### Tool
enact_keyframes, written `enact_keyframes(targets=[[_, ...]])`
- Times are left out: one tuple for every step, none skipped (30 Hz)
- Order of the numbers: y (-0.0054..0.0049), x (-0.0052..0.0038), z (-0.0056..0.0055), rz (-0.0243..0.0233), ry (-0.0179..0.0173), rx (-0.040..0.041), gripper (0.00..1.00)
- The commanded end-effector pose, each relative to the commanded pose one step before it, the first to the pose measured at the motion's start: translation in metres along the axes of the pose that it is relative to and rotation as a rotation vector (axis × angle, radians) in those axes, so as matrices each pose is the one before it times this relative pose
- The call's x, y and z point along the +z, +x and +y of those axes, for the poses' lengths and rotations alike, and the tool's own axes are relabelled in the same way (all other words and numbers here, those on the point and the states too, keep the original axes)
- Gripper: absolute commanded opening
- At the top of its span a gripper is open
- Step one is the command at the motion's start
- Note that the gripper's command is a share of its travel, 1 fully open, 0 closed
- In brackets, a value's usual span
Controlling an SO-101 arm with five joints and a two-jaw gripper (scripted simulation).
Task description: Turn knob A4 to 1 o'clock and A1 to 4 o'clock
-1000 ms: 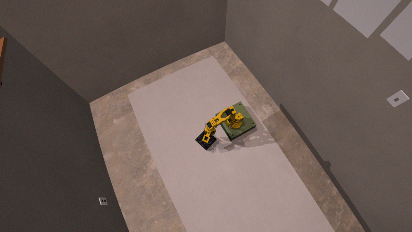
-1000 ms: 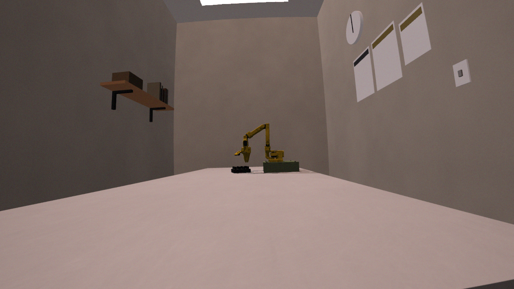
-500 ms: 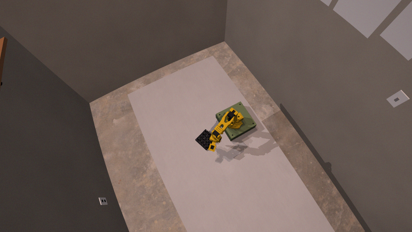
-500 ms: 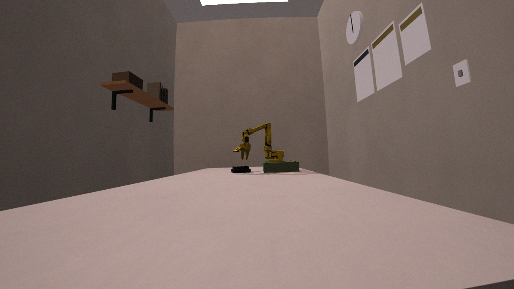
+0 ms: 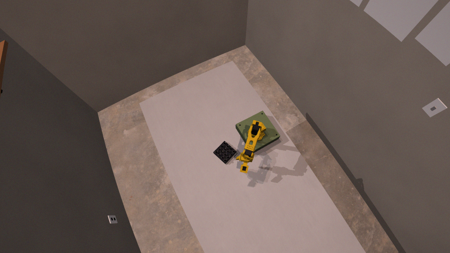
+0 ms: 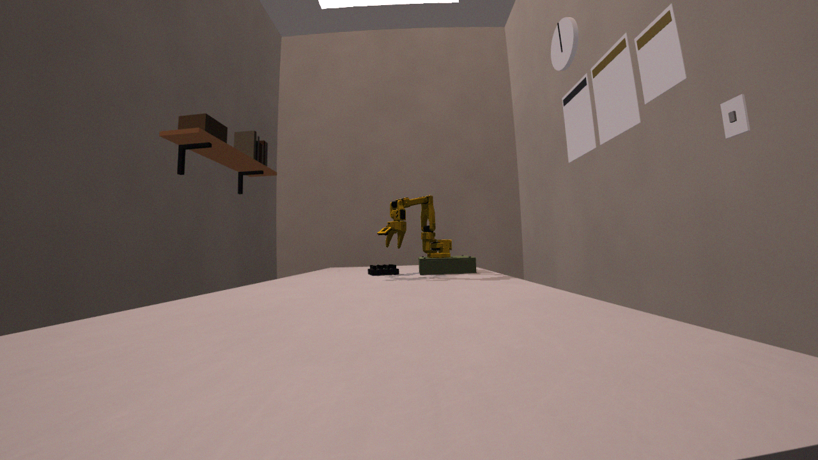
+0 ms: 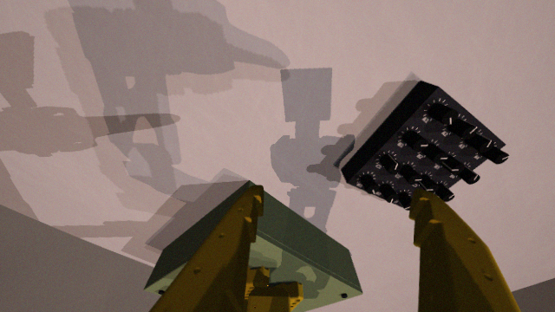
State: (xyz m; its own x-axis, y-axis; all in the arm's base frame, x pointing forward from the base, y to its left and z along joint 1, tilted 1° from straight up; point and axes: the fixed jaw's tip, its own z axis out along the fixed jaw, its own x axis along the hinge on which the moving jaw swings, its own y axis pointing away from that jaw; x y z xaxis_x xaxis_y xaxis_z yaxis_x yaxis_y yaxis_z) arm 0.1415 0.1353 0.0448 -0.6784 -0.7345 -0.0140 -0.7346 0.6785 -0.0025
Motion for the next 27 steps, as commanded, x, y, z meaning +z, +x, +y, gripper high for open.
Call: enact_keyframes(targets=[[-0.00269, -0.002227, 0.01101, 0.01384, -0.00259, -0.01036, 0.39], [-0.00021, -0.000356, 0.00139, -0.00012, -0.00001, -0.00229, 0.4], [-0.00014, -0.000249, 0.00098, -0.00006, 0.00001, -0.00163, 0.4], [0.0, 0.0, 0.0, 0.0, 0.0, 0.0, 0.4], [0.0, 0.0, 0.0, 0.0, 0.0, 0.0, 0.4], [-0.00009, -0.00016, 0.00063, -0.00006, -0.00002, -0.00101, 0.4], [-0.00005, -0.000089, 0.00034, -0.00003, 0.00001, -0.00057, 0.4], [-0.00002, -0.000036, 0.00013, 0.0, 0.0, -0.00022, 0.4], [0.0, 0.0, 0.00002, 0.0, 0.0, -0.00003, 0.4], [-0.00001, -0.000001, 0.0, -0.00001, -0.00001, 0.00001, 0.4], [0.0, 0.0, 0.0, 0.0, 0.0, 0.0, 0.4], [0.0, 0.0, 0.0, 0.0, 0.0, 0.0, 0.4], [0.0, 0.0, 0.0, 0.0, 0.0, 0.0, 0.4], [0.0, 0.0, 0.0, 0.0, 0.0, 0.0, 0.4], [0.0, 0.0, 0.0, 0.0, 0.0, 0.0, 0.4], [0.0, 0.0, 0.0, 0.0, 0.0, 0.0, 0.4], [0.0, 0.0, 0.0, 0.0, 0.0, 0.0, 0.4], [0.0, 0.0, 0.0, 0.0, 0.0, 0.0, 0.4], [0.0, 0.0, 0.0, 0.0, 0.0, 0.0, 0.4], [0.0, 0.0, 0.0, 0.0, 0.0, 0.0, 0.4], [0.0, 0.0, 0.0, 0.0, 0.0, 0.0, 0.4], [0.0, 0.0, 0.0, 0.0, 0.0, 0.0, 0.4], [0.0, 0.0, 0.0, 0.0, 0.0, 0.0, 0.4], [0.0, 0.0, 0.0, 0.0, 0.0, 0.0, 0.4], [0.0, 0.0, 0.0, 0.0, 0.0, 0.0, 0.4], [0.0, 0.0, 0.0, 0.0, 0.0, 0.0, 0.4], [0.0, 0.0, 0.0, 0.0, 0.0, 0.0, 0.4]])
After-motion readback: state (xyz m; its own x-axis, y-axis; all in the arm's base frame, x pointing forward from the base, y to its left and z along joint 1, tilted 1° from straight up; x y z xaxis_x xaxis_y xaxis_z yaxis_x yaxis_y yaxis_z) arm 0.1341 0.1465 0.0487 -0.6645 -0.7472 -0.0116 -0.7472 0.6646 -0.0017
